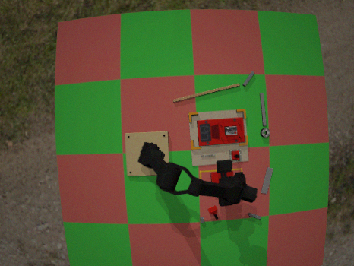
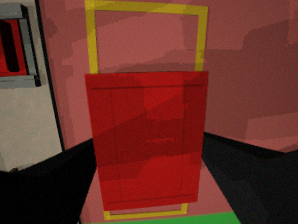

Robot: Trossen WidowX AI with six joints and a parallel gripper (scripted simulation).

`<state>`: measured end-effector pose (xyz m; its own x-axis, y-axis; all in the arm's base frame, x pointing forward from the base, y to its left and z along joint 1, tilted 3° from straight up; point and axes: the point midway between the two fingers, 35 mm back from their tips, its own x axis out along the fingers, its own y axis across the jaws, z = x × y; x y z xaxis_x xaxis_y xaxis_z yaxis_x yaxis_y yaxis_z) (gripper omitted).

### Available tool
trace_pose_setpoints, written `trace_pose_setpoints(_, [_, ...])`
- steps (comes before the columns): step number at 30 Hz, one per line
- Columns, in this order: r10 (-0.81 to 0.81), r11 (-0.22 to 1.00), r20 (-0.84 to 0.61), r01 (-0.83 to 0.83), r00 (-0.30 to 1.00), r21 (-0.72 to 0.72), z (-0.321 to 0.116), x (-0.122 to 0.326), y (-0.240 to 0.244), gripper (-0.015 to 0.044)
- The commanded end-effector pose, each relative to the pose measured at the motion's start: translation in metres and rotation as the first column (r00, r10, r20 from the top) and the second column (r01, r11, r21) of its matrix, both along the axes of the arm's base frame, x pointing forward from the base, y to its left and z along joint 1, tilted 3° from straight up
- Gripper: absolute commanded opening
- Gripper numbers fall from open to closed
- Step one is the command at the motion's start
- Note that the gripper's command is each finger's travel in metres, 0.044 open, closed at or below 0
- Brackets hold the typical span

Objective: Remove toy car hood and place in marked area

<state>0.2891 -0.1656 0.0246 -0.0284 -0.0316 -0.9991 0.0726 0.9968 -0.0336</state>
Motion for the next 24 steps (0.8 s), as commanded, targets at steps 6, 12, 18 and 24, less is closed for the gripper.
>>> trace_pose_setpoints(6, [0.004, 1.000, -0.003, -0.004, 1.000, -0.003, -0.0052, -0.0007, -0.0005, 0.0000])
trace_pose_setpoints(12, [0.000, 1.000, 0.000, 0.000, 1.000, 0.000, -0.0034, -0.0002, -0.0001, 0.0131])
trace_pose_setpoints(18, [0.000, 1.000, 0.000, 0.000, 1.000, 0.000, -0.0034, -0.0002, -0.0001, 0.0289])
trace_pose_setpoints(24, [0.000, 1.000, 0.000, 0.000, 1.000, 0.000, -0.0034, -0.0002, -0.0001, 0.0440])
